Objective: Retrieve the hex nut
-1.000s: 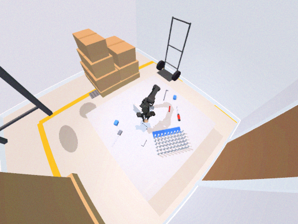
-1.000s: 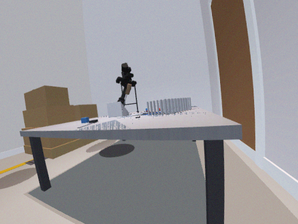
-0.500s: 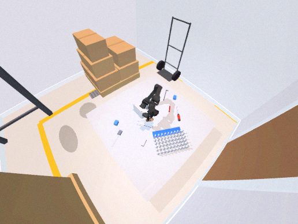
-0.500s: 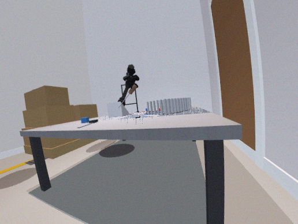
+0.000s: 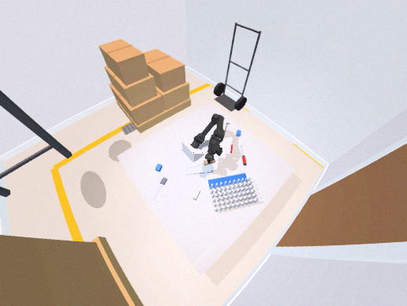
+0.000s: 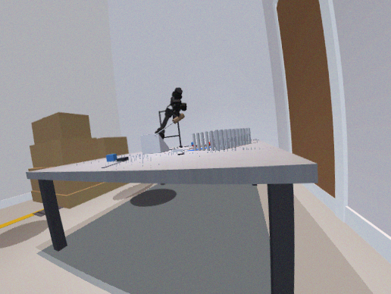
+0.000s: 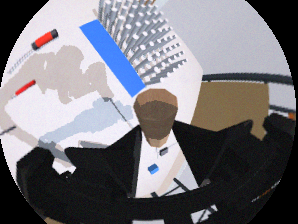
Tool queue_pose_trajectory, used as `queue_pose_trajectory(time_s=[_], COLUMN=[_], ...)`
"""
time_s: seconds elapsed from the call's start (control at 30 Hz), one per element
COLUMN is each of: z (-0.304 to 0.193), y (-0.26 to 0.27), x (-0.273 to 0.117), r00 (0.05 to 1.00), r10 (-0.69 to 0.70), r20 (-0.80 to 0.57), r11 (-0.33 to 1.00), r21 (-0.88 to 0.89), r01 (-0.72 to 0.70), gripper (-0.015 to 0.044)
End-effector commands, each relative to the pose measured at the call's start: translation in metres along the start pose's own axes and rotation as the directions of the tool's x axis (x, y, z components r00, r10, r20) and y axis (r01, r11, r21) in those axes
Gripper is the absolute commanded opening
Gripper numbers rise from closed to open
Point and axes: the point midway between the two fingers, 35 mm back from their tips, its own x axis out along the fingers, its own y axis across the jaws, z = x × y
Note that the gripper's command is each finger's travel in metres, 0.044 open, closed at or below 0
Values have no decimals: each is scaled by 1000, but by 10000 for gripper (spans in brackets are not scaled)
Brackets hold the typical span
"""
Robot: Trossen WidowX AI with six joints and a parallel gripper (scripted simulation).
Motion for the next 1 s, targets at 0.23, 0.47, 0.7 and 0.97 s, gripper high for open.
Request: queue_pose_trajectory(time_s=[0.23, 0.47, 0.7, 0.97], z=[21, 33, 44, 55], y=[25, 42, 58, 78], x=[-8, -12, -16, -21], r00=[1000, 999, 999, 998], r10=[-26, -39, -52, -66], r20=[-13, -14, -13, -9], r11=[924, 806, 641, 408], r21=[-382, -592, -767, -913], r01=[19, 23, 23, 19], gripper=[0, 0, 0, 0])
